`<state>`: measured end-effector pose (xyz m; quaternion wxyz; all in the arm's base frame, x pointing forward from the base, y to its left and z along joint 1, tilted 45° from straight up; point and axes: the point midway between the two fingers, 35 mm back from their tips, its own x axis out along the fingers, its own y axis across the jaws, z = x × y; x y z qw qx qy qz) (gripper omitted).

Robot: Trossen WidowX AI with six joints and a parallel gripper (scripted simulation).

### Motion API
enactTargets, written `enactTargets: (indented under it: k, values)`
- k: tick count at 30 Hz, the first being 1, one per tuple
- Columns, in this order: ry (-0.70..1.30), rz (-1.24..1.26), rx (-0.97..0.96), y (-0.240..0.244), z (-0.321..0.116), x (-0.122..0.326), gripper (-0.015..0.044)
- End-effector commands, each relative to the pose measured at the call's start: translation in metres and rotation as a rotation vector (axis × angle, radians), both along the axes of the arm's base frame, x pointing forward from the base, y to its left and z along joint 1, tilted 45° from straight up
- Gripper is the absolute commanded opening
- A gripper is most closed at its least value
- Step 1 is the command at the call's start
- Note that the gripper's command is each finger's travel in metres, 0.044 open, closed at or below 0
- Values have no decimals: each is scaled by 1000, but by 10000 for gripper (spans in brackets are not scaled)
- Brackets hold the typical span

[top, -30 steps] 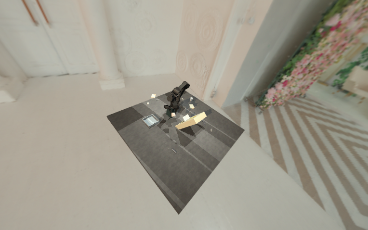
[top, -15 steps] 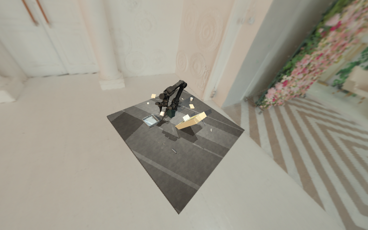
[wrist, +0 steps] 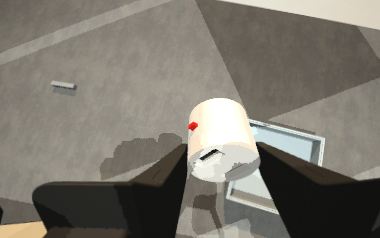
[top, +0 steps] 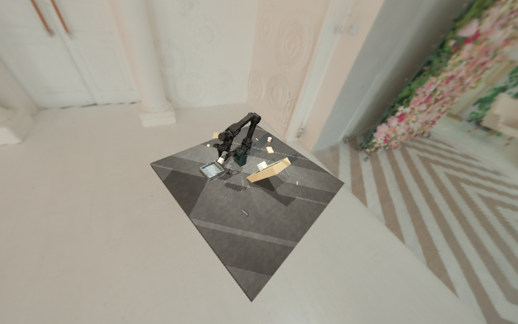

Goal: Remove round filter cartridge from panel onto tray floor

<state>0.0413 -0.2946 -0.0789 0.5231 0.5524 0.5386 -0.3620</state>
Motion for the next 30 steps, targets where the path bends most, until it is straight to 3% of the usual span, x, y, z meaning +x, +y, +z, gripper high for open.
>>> enactTargets:
  k: [1, 16, 30]
  values:
    - [73, -81, 9, 14, -23, -29, 0]
    - [321, -342, 41, 85, -79, -110, 0]
    - [332, -354, 43, 109, -105, -112, 0]
